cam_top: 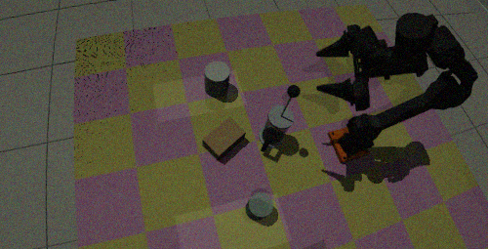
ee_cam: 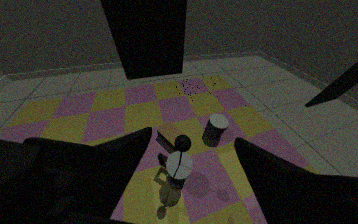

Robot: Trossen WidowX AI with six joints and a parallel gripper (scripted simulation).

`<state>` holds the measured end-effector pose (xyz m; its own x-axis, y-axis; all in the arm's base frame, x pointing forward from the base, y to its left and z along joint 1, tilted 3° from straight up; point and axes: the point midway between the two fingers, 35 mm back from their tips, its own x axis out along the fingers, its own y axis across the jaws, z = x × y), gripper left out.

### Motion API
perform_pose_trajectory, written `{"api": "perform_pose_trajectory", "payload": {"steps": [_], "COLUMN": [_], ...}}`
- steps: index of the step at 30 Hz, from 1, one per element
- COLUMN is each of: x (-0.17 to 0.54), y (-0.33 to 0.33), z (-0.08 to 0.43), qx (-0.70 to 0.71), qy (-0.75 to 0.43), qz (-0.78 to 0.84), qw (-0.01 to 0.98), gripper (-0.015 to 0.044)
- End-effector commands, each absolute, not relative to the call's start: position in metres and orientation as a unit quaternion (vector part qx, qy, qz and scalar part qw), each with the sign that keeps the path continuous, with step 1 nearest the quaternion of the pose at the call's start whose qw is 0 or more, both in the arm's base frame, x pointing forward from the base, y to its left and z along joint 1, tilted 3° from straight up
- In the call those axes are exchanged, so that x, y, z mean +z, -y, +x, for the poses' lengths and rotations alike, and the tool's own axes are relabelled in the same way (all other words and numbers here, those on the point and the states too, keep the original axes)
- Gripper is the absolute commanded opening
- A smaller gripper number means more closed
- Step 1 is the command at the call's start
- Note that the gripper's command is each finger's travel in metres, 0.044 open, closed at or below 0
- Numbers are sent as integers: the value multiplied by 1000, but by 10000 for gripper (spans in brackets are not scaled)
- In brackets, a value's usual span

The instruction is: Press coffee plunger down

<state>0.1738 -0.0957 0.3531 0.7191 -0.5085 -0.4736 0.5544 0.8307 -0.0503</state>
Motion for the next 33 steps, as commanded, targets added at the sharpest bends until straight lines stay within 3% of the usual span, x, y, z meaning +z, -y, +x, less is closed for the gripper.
{"api": "perform_pose_trajectory", "payload": {"steps": [1,7,33], "x": [336,295,279], "y": [93,95,111], "z": [176,177,203], "qx": [-277,-274,-273], "qy": [-244,-244,-243], "qz": [48,47,46], "qw": [928,929,930], "gripper": [440,440,440]}}
